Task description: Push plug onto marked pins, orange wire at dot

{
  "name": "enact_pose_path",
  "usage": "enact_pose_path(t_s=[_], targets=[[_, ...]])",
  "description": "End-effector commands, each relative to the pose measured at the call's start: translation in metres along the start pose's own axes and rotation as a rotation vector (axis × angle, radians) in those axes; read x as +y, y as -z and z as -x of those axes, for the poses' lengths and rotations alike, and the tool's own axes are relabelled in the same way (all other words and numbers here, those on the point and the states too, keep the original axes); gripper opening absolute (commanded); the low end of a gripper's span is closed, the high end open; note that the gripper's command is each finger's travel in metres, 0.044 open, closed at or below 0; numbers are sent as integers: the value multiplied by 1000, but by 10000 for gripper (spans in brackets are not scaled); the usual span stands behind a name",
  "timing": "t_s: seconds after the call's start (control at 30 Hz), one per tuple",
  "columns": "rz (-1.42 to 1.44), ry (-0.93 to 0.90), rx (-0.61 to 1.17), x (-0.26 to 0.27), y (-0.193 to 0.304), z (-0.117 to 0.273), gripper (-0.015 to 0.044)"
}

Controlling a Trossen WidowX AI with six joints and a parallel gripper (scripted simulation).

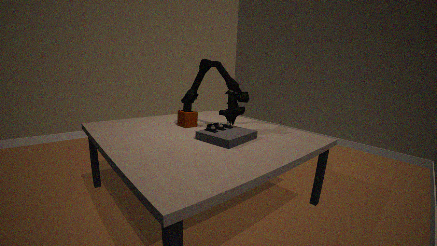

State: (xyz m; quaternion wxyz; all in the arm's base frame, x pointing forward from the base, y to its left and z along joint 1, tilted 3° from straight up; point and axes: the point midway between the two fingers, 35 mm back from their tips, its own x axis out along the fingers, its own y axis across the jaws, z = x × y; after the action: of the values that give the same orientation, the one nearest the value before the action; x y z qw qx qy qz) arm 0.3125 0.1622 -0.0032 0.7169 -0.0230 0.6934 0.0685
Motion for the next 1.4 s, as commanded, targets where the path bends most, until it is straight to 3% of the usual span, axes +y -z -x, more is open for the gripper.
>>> enact_pose_path(t_s=[0.0,0.07,0.27,0.67,0.87,1.37], targets=[[-4,0,12,-1,4,-6,89],[-4,0,12,-1,4,-6,36],[-4,0,12,-1,4,-6,0],[-4,0,12,-1,2,52,0],[3,1,12,-11,6,54,0],[60,11,16,-95,53,60,0]])
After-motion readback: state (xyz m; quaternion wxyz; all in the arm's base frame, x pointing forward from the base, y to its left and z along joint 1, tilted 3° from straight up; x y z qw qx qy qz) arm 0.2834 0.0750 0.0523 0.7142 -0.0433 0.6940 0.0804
